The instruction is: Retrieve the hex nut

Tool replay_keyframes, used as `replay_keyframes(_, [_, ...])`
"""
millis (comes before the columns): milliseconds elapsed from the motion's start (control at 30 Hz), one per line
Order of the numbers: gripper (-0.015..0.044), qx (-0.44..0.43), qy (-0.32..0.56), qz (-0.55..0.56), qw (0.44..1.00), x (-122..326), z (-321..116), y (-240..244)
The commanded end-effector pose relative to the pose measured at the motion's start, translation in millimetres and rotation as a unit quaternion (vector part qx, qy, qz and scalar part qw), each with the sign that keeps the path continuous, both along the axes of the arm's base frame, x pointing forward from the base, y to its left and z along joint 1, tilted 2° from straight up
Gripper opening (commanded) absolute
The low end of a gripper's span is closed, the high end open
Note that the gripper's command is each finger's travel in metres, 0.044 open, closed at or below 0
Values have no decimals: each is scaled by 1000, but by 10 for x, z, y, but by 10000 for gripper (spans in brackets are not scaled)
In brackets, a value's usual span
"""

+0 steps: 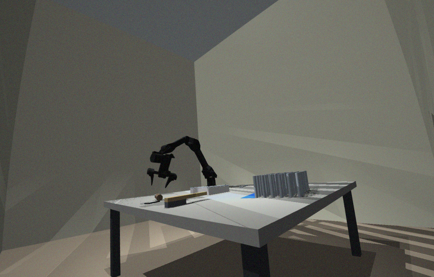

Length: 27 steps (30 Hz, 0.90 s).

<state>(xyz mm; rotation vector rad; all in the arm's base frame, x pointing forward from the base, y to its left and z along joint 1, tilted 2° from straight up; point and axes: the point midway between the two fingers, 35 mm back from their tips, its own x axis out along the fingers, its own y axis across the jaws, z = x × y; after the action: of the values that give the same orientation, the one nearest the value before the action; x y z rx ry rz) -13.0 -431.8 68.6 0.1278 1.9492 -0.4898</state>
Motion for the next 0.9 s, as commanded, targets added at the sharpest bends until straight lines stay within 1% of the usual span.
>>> replay_keyframes(0, [361,-4,6,-3,1000,-12,13,3])
replay_keyframes(100, [282,-4,6,-3,1000,-12,13,3])
replay_keyframes(467, [280,-4,6,-3,1000,-12,10,3])
replay_keyframes(867, [280,-4,6,-3,1000,-16,-177,-12])
